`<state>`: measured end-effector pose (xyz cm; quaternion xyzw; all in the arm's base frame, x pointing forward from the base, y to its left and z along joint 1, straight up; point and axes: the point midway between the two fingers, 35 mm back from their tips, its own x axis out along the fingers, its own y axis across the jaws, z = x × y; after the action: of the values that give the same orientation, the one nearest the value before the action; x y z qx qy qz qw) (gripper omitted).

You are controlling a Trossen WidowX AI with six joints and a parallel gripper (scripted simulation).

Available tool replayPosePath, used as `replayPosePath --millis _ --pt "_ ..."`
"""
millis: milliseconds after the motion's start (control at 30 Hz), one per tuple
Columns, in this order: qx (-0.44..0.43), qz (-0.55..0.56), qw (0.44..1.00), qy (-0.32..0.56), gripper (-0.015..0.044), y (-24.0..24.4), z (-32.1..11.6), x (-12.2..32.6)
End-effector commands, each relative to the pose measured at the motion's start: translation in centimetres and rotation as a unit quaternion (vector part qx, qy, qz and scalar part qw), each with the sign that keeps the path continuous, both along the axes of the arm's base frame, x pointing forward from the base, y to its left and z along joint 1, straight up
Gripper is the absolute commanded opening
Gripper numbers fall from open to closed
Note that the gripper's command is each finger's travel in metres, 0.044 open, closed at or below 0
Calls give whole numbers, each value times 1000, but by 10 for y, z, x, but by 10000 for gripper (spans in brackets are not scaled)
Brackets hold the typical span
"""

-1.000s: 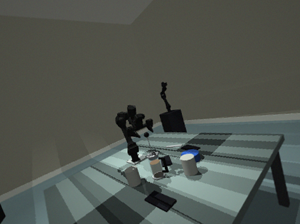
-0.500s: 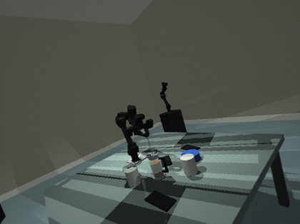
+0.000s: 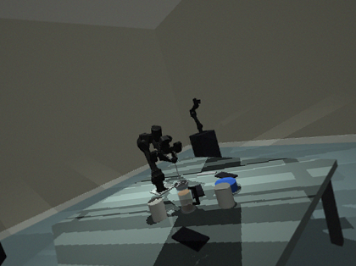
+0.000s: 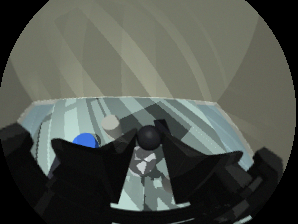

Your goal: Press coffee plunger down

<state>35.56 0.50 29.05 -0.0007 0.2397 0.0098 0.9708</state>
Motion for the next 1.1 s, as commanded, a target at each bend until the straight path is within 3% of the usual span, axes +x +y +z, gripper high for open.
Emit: replayPosePath --millis 0,1067 --pt "0 -1 1000 5 130 0 -10 1" --pt "0 -1 1000 5 130 0 -62 9"
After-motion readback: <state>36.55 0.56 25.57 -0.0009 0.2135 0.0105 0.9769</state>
